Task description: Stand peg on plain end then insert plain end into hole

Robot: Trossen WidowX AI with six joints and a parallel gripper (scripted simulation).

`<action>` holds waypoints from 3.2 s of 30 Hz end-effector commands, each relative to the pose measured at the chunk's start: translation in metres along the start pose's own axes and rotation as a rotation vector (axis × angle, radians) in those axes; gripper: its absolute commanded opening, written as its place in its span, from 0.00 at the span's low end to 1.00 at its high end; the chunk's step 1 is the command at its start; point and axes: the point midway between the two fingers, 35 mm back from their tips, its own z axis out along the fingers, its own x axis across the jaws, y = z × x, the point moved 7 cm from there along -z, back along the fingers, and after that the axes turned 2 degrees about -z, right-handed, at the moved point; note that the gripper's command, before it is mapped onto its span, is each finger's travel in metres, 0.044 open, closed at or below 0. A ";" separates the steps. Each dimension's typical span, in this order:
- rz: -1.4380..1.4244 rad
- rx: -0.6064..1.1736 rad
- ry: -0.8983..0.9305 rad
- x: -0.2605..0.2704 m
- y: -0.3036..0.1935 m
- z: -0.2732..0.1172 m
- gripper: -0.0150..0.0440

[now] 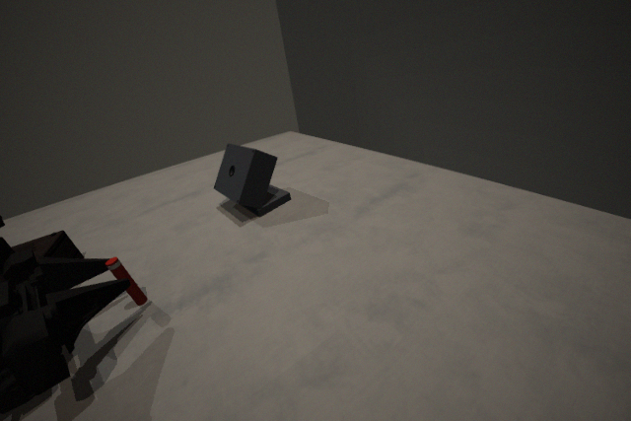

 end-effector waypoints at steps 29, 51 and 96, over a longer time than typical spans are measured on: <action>0.076 -0.014 0.020 -0.006 -0.156 -0.041 1.00; 0.098 -0.483 -0.312 -0.019 -0.146 0.001 1.00; -0.187 -1.296 -0.095 -0.008 -0.160 0.061 1.00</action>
